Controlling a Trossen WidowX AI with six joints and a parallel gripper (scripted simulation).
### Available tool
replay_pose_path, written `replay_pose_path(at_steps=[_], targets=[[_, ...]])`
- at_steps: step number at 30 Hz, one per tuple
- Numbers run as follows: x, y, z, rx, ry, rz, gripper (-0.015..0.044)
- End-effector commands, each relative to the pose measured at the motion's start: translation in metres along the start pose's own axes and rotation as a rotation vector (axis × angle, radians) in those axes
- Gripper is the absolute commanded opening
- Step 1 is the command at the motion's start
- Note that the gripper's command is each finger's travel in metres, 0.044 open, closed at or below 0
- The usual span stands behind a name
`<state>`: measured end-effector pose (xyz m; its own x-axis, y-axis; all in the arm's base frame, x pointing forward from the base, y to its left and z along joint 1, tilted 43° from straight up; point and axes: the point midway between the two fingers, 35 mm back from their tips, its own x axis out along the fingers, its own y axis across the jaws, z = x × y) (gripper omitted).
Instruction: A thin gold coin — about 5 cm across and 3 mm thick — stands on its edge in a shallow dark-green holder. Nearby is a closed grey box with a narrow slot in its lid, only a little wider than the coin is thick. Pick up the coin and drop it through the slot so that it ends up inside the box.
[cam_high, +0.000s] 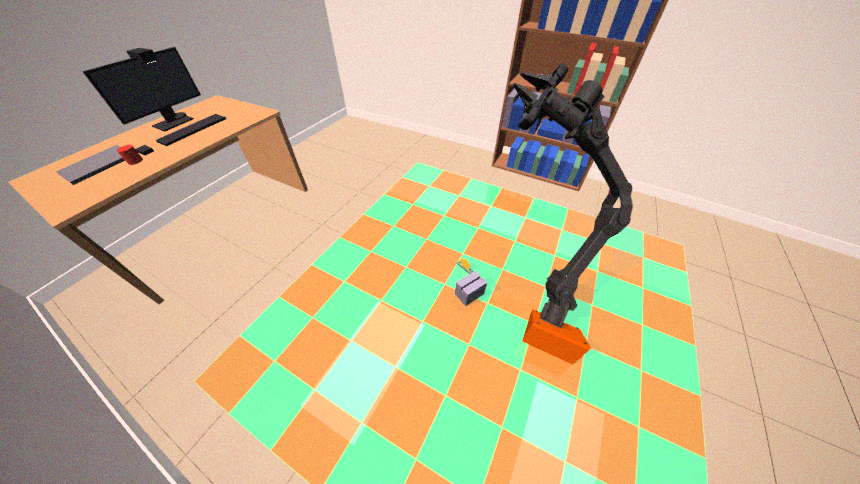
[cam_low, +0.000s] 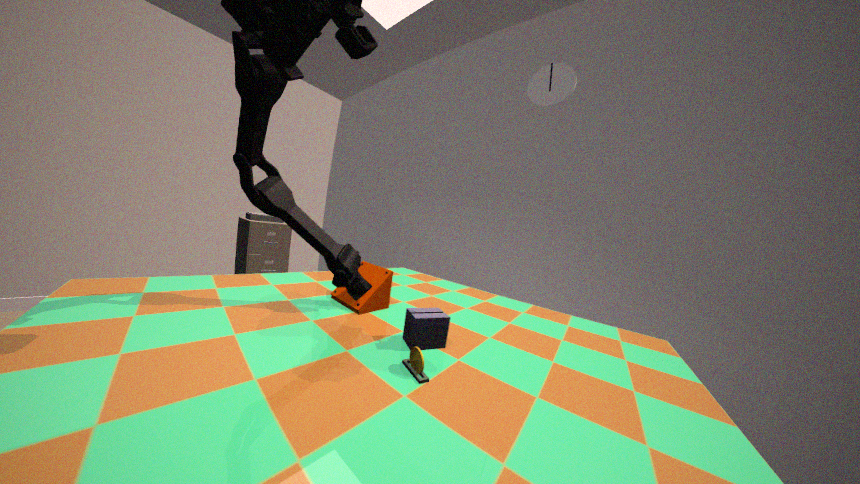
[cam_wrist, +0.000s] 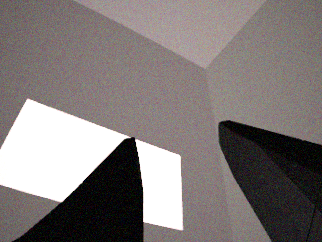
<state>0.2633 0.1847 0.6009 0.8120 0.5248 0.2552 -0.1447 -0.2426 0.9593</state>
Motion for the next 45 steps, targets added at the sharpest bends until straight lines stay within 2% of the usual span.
replay_pose_path(at_steps=[1,9,18,24,30,32,42,45], targets=[[0.024,-0.066,0.024,-0.131,-0.101,-0.205,0.0161],[0.034,-0.189,0.072,-0.398,-0.226,-0.641,0.0161],[-0.008,-0.314,0.128,-0.745,-0.232,-1.226,0.0161],[-0.069,-0.379,0.165,-1.005,-0.09,-1.714,0.0161],[-0.131,-0.409,0.192,-1.213,0.206,-2.18,0.0161],[-0.137,-0.411,0.195,-1.232,0.249,-2.228,0.0161],[-0.135,-0.412,0.195,-1.232,0.249,-2.228,0.0161],[-0.141,-0.422,0.208,-1.232,0.248,-2.227,0.0161]])
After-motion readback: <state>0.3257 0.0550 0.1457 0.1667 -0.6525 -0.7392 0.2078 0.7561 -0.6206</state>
